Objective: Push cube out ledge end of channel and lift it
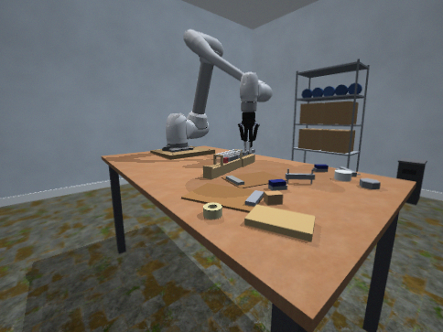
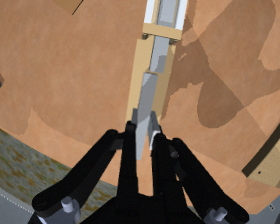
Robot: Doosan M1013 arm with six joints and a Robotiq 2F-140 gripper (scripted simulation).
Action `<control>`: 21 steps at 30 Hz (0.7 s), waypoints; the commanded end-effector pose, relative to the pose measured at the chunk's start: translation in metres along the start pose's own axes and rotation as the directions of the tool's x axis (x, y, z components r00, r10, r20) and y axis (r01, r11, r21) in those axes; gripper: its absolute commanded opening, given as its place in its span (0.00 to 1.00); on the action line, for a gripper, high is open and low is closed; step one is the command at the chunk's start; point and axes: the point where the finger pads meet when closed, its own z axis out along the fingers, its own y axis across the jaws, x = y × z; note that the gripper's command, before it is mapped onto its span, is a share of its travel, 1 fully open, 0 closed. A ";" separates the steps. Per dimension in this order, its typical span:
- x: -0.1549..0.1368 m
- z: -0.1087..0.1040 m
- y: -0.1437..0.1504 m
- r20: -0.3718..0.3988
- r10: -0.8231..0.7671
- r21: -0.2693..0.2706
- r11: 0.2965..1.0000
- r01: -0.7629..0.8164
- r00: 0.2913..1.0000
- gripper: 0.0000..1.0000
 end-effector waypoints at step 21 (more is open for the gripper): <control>0.051 0.004 0.004 -0.003 -0.007 -0.003 1.000 0.007 1.000 0.00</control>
